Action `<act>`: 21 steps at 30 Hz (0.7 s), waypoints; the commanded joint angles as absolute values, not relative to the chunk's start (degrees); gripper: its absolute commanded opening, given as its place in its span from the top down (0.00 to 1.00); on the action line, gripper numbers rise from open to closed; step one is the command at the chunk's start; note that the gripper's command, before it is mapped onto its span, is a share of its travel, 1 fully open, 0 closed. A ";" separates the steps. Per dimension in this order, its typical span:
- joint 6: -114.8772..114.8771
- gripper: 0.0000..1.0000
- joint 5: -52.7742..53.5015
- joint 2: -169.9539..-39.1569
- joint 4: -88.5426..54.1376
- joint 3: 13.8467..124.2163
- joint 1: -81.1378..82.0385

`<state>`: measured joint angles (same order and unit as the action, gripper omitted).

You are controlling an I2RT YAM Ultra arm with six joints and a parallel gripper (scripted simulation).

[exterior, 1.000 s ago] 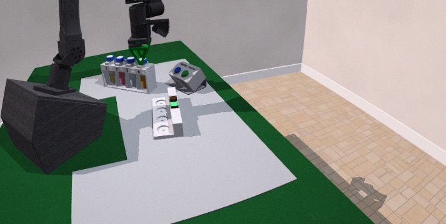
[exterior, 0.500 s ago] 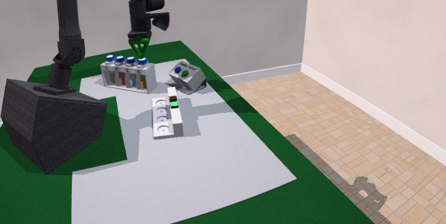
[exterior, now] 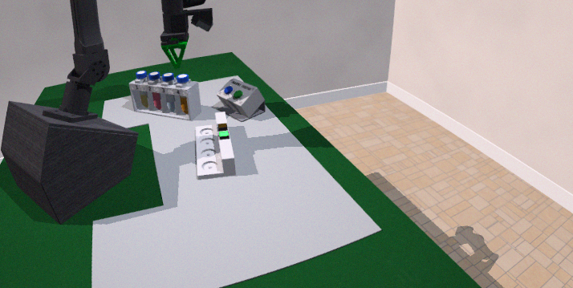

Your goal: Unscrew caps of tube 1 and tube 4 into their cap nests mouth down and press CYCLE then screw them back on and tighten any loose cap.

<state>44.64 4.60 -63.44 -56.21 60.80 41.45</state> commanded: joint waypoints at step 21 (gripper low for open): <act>-10.57 0.51 -10.50 -61.94 -56.97 59.08 70.59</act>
<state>1.28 -9.93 -62.19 -56.88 58.81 70.54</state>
